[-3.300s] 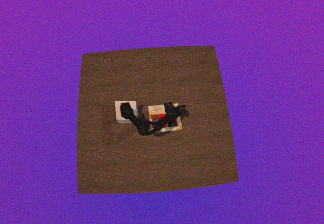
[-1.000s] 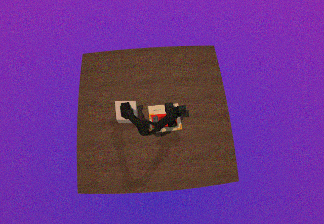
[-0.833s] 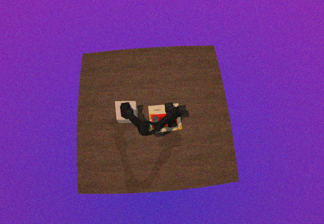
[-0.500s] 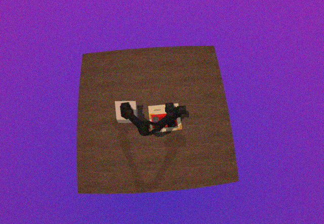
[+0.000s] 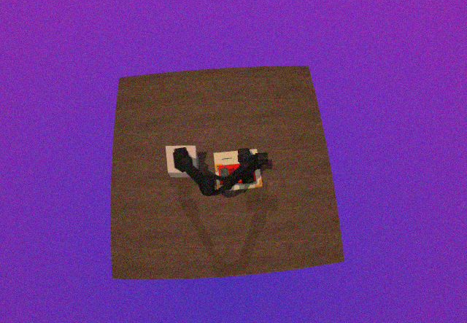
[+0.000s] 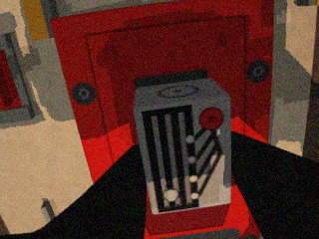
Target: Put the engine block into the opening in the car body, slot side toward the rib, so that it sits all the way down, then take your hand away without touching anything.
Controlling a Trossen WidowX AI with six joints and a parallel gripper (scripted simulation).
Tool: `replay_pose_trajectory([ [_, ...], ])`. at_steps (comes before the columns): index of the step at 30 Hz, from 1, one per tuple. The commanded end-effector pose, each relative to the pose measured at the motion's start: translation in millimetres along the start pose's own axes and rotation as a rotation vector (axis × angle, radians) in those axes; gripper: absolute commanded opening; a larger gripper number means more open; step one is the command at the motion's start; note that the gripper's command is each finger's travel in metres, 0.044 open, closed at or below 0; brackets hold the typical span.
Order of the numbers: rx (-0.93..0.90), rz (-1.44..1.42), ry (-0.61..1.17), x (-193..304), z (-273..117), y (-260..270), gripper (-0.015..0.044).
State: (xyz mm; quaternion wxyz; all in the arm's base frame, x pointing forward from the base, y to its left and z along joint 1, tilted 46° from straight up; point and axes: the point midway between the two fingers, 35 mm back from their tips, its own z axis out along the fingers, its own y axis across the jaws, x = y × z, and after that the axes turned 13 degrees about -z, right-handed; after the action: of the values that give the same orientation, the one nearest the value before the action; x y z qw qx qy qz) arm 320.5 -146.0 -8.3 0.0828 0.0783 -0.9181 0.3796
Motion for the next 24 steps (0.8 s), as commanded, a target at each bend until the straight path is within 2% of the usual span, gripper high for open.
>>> replay_pose_trajectory([
  [1, 0.005, 0.000, 0.001, 0.2, 1.3, -0.5, 0.0160],
  [24, 0.006, -0.002, 0.001, 0.2, 5.8, -0.5, 0.0160],
])
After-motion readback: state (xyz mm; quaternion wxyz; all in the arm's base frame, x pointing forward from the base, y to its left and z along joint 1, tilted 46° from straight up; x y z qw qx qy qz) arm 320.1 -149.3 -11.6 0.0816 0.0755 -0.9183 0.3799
